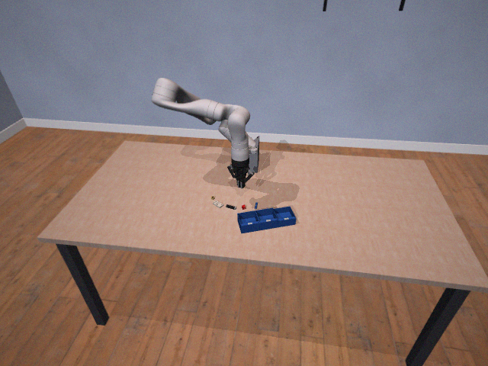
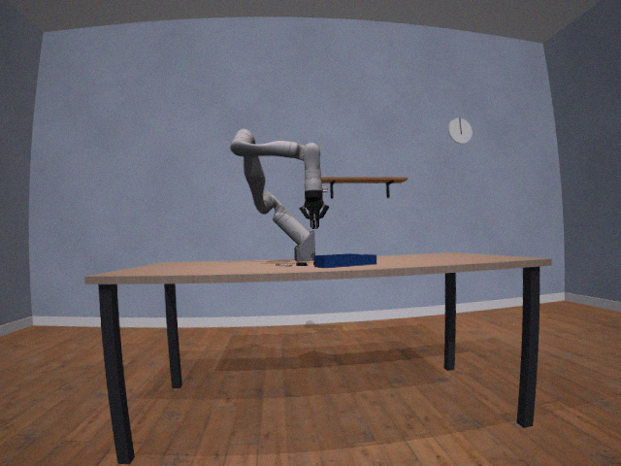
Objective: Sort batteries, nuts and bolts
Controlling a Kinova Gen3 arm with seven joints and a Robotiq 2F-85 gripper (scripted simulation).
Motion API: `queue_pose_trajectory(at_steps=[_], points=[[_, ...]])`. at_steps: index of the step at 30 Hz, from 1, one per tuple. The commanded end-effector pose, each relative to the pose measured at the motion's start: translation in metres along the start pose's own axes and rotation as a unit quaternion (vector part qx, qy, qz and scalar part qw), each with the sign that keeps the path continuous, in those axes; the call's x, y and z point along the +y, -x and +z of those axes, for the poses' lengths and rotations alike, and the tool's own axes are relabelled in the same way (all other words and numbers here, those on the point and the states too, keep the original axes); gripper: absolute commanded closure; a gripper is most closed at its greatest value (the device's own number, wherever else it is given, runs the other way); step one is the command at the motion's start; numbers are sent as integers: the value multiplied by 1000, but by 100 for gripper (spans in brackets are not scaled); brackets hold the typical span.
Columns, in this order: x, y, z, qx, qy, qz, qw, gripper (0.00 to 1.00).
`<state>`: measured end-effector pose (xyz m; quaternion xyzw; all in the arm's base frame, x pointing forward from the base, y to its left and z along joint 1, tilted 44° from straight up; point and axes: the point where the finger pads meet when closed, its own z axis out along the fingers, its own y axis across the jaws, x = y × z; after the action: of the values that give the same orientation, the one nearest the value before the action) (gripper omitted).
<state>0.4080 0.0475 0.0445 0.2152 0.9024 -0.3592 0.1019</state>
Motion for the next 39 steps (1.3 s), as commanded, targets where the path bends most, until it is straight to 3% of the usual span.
queue_pose_trajectory(at_steps=[1,3,7,13,18,20,27,35,37,39], points=[[14,2,21,5,-7,52,999,91],[14,2,21,5,-7,52,999,91],[32,16,45,5,-7,151,988,91],[58,36,80,4,-8,297,955,91],[59,36,80,3,-8,414,910,91],[59,36,80,3,-8,414,910,91],[59,36,80,1,-8,566,824,91],[59,36,80,-1,-8,719,695,91],[59,36,80,-1,-8,719,695,91],[59,36,80,-1,-8,753,659,91]])
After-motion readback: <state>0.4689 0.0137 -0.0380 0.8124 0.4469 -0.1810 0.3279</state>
